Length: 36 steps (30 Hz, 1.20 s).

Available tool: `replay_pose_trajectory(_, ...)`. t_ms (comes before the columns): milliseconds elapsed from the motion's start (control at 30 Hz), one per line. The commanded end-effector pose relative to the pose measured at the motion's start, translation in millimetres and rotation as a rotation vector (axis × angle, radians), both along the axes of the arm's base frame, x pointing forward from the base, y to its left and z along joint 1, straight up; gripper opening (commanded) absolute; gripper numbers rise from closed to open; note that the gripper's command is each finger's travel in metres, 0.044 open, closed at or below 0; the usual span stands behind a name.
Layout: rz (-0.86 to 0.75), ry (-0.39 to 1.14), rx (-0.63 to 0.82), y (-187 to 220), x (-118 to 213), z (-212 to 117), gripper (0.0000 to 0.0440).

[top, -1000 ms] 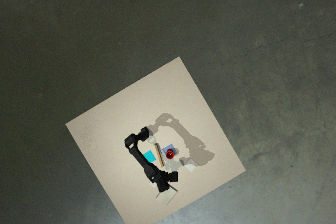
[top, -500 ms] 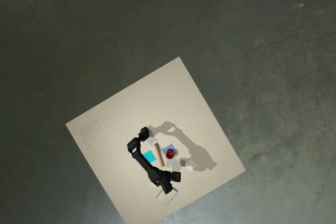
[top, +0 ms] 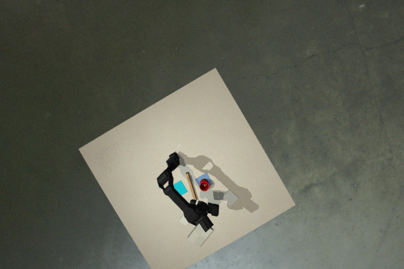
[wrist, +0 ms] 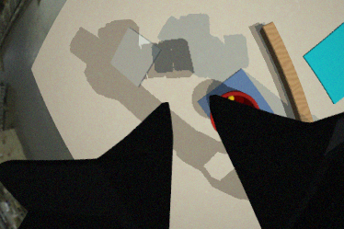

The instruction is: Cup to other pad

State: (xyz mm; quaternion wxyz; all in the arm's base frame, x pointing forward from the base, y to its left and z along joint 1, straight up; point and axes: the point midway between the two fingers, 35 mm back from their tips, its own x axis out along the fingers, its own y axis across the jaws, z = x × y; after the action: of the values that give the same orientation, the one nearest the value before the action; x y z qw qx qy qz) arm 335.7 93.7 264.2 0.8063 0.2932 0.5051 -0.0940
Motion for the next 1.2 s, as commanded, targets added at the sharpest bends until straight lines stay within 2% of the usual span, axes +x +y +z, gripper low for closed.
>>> replay_pose_trajectory(0, -0.023, 0.066, -0.017, -1, -3, -10, 0.0128)
replay_pose_trajectory(733, -0.067, 0.414, -0.136, -8, -30, -67, 0.0154)
replay_pose_trajectory(1167, -0.110, 0.531, -0.195, -11, -39, -100, 0.0167)
